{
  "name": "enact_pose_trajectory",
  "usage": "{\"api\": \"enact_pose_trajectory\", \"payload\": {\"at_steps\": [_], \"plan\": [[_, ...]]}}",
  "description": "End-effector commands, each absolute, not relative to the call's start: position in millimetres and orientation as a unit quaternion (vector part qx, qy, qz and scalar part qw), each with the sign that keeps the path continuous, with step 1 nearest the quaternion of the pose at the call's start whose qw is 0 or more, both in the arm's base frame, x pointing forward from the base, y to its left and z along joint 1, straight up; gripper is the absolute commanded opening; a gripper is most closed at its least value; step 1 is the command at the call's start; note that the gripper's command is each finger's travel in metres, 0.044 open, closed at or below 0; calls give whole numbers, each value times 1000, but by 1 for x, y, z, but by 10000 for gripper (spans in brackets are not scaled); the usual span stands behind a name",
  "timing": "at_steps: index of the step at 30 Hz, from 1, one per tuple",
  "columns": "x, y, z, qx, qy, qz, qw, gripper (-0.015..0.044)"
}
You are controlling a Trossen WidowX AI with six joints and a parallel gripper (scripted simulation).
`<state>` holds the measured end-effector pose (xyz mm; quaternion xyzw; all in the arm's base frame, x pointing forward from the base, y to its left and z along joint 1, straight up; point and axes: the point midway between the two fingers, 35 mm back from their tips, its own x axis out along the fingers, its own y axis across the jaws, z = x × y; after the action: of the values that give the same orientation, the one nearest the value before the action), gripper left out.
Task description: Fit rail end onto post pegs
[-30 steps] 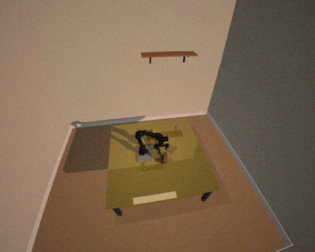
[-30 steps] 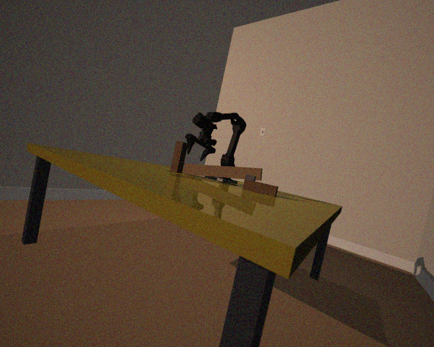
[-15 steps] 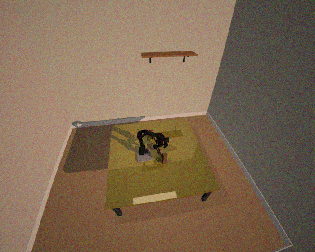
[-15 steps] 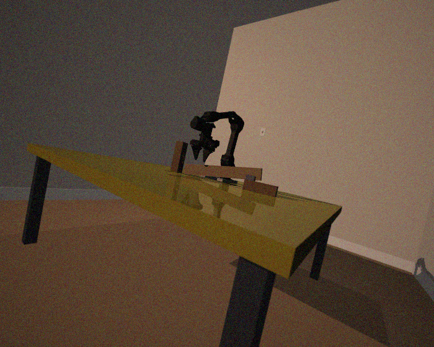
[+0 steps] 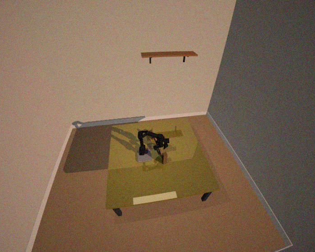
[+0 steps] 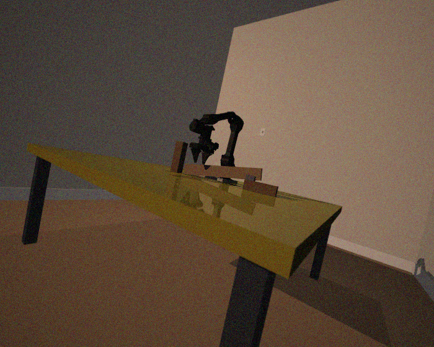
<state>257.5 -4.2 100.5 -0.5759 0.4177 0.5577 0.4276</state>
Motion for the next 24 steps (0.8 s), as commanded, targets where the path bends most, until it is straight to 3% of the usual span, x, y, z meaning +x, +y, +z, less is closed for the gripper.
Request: {"api": "enact_pose_trajectory", "payload": {"at_steps": [1,24], "plan": [[258,-4,92,-575,416,561,426,440],[258,-4,55,-575,416,561,426,440]]}}
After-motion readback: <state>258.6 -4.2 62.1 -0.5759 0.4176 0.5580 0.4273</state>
